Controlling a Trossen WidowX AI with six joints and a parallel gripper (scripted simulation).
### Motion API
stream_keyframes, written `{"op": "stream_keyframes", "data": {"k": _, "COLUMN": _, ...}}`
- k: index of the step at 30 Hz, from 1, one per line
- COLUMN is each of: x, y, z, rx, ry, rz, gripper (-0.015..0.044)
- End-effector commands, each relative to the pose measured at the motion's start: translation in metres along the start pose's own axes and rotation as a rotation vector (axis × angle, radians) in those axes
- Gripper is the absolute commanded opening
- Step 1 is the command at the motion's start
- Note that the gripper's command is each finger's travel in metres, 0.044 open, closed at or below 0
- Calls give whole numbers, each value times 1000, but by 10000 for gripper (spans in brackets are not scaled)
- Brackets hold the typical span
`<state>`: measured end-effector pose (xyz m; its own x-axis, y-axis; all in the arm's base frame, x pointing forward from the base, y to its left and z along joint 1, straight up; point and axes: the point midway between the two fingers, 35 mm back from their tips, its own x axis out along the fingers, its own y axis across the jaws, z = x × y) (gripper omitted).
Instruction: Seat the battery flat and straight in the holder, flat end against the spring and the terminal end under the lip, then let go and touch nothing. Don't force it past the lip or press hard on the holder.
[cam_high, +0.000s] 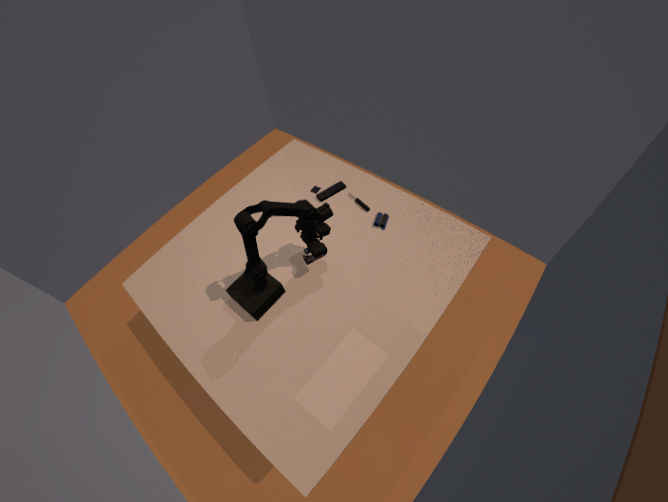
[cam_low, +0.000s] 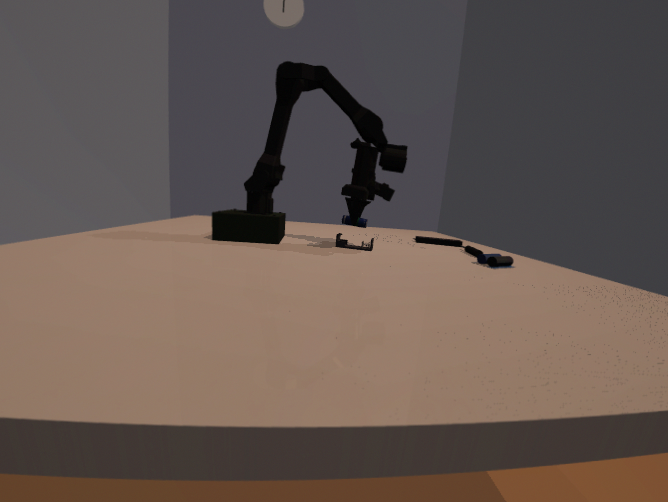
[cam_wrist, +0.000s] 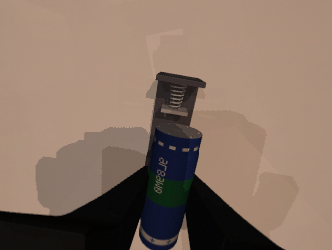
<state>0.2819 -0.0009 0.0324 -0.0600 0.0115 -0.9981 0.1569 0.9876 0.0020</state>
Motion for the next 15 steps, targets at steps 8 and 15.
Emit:
{"op": "stream_keyframes", "data": {"k": 8, "x": 26, "y": 1, "z": -4, "rx": -3, "ry": 162, "rz": -1, "gripper": 85}}
{"op": "stream_keyframes", "data": {"k": 15, "x": 28, "y": 1, "z": -3, "rx": -4, "ry": 189, "rz": -4, "gripper": 85}}
